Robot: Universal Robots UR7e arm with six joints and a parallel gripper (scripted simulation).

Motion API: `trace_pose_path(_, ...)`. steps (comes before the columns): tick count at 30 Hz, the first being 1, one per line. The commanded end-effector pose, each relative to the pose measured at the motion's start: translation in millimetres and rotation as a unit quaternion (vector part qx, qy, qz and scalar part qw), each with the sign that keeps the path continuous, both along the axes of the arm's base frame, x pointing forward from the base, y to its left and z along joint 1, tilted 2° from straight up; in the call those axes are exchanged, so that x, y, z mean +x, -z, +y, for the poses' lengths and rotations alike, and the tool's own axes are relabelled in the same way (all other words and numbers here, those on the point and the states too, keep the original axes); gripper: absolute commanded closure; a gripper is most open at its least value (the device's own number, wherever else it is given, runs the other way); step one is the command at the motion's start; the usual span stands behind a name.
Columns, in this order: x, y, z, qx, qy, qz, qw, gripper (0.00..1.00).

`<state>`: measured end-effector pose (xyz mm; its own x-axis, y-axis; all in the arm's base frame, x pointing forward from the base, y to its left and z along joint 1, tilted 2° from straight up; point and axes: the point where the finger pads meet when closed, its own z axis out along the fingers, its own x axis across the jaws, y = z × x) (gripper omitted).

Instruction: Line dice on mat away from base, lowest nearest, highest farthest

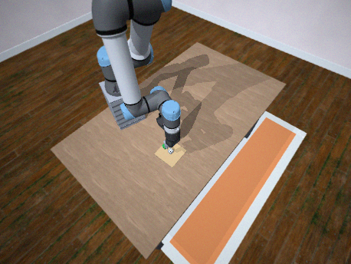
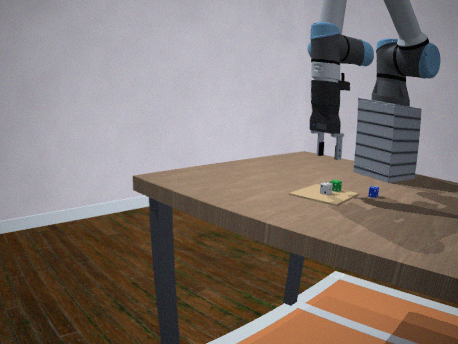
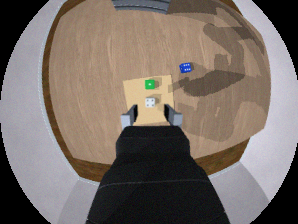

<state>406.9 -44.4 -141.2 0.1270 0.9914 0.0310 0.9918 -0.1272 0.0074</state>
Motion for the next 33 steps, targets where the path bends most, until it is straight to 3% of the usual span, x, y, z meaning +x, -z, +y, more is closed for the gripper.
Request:
trace_pose_path(1, -3.1, 0.3, 4, 0.001, 0.013, 0.001, 1.0, 0.0)
trace_pose_path(13, -21.3, 5.6, 30, 0.002, 0.14, 0.006, 0.99, 0.0)
trace_pose_path(16, -21.5, 5.7, 30, 0.002, 0.142, 0.006, 0.99, 0.0)
trace_pose_path(31, -46.0, 9.6, 64, 0.004, 0.324, 0.011, 0.946, 0.0)
trace_pose_path(33, -46.0, 9.6, 64, 0.004, 0.324, 0.011, 0.946, 0.0)
